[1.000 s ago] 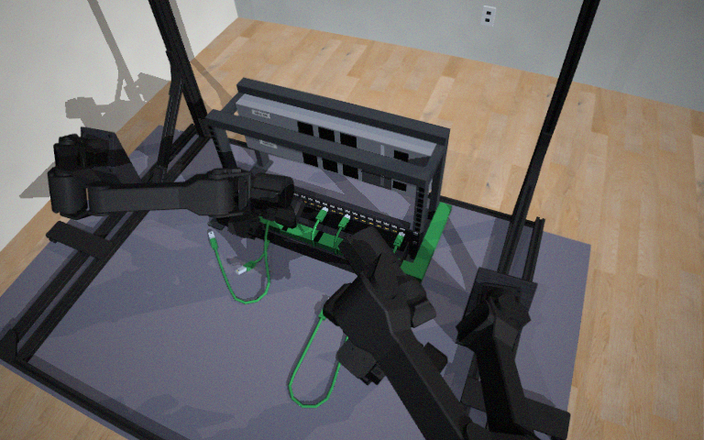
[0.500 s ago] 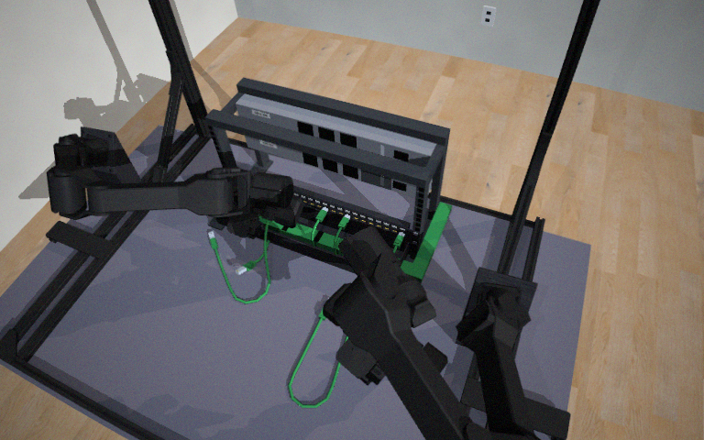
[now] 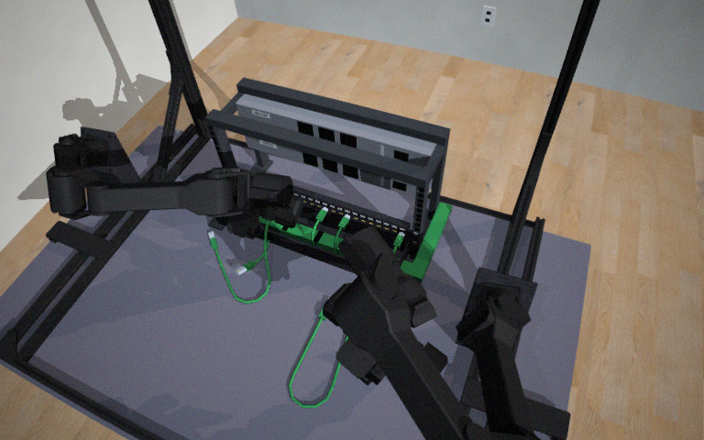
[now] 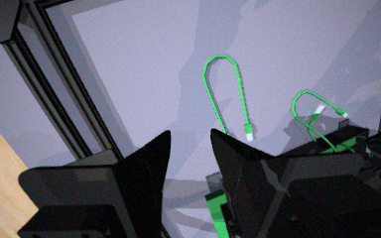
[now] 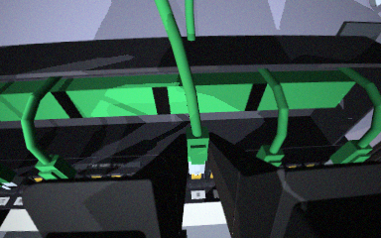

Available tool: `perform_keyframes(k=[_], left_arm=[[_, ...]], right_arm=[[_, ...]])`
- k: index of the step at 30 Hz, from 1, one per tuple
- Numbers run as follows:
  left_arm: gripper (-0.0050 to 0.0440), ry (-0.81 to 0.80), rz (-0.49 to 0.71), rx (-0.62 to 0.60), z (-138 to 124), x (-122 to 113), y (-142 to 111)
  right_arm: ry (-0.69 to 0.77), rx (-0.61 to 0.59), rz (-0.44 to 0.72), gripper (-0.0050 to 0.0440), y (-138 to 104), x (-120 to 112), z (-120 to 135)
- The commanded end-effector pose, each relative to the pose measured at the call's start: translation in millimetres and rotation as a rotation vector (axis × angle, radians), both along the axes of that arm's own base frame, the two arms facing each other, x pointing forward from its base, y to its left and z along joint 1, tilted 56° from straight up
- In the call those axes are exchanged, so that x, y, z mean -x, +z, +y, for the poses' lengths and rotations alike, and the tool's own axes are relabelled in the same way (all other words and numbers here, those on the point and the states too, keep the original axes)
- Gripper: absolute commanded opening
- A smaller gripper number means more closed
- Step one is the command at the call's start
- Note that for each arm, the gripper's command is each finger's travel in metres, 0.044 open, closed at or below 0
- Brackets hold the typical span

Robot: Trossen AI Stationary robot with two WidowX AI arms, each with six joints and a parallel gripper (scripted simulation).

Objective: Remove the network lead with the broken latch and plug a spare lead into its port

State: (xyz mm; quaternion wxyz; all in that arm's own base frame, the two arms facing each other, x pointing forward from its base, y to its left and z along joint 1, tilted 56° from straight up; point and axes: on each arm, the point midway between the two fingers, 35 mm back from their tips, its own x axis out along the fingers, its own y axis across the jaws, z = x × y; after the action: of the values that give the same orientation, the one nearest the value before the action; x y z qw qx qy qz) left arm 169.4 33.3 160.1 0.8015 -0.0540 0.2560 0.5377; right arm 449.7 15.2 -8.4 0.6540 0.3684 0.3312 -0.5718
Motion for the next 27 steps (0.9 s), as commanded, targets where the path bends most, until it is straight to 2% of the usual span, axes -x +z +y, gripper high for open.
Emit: perform_keyframes(k=[1, 27], left_arm=[[0.0176, 0.000, 0.000, 0.000, 0.0, 0.0, 0.0], [0.0176, 0.000, 0.000, 0.000, 0.0, 0.0, 0.0]], right_arm=[[-0.001, 0.000, -0.005, 0.0054, -2.5, -0.2, 3.4], [-0.001, 0.000, -0.005, 0.0054, -6.1, 0.1, 5.1]])
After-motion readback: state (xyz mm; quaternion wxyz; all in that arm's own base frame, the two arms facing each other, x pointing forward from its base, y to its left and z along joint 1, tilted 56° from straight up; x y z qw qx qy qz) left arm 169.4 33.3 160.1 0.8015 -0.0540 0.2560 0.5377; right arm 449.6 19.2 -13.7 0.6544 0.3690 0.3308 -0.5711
